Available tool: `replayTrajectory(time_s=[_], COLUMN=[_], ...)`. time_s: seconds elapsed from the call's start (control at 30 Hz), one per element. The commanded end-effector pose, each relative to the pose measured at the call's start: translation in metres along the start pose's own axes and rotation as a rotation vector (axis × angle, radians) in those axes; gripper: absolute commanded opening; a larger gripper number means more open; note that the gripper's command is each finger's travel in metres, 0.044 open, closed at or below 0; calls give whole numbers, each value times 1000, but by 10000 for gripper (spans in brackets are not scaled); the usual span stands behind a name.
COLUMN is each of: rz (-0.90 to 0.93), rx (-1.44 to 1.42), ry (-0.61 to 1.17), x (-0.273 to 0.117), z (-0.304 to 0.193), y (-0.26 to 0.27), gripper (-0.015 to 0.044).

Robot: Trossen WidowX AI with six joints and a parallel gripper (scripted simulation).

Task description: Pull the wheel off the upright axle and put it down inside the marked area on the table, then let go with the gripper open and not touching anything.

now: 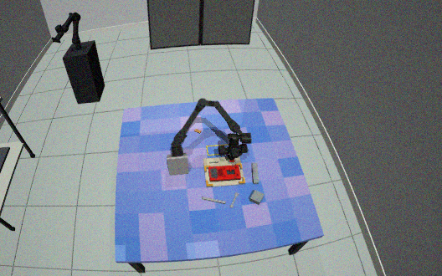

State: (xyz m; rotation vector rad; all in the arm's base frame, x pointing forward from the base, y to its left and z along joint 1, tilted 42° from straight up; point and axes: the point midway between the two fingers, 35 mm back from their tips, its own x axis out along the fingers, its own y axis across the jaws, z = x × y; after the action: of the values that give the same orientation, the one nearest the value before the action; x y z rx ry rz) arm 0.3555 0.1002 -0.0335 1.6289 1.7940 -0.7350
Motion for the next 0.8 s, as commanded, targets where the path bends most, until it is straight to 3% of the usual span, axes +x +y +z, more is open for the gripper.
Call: replayTrajectory(time_s=[0.0,0.77], rz=[2,5], rx=[-4,-2], ry=[-1,0], x=[-2,-10], z=[0,0], y=[1,1], gripper=[0,0])
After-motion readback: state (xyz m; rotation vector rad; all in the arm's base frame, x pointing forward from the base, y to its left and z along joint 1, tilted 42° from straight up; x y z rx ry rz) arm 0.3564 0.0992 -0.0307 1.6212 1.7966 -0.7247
